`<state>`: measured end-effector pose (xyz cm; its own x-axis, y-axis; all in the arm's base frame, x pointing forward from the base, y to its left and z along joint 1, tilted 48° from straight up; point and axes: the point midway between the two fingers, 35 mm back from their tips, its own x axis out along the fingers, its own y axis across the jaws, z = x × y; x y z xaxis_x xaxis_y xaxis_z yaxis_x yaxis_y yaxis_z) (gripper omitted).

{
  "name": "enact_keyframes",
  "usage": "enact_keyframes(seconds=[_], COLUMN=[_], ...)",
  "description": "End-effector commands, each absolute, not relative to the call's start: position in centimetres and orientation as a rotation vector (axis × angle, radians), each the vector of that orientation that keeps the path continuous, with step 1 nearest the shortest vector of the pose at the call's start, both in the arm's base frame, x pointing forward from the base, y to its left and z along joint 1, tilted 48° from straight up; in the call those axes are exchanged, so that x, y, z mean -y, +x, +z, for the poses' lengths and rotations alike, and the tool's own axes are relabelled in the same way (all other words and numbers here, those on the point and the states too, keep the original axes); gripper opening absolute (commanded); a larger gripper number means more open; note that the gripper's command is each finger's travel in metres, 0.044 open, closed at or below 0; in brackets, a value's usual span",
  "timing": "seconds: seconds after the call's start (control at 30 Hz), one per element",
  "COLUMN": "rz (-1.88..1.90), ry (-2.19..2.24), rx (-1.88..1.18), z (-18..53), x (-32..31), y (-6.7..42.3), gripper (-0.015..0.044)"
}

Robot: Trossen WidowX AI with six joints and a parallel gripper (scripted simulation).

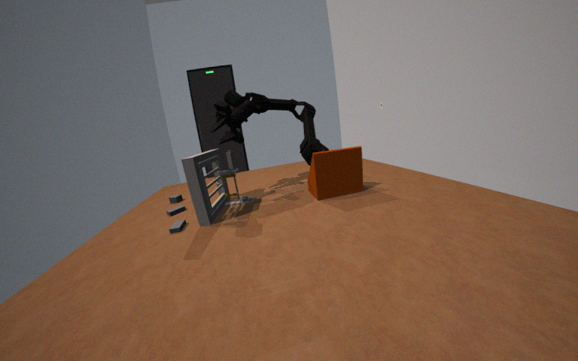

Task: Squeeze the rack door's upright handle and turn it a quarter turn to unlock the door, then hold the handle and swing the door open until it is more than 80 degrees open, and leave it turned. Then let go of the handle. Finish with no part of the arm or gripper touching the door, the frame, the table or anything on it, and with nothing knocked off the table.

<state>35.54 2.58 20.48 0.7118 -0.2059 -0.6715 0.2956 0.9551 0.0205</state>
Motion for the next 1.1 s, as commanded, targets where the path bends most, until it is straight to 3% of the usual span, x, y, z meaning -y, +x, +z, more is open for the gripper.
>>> enact_keyframes(seconds=[0.0, 1.07], rz=[-0.337, -0.813], ry=[0.112, -0.414], rx=[-0.809, -1.185], z=[19.3, 15.5], x=[-2.9, -5.0], y=[35.5, 32.7], gripper=[0.0286, 0.0286])
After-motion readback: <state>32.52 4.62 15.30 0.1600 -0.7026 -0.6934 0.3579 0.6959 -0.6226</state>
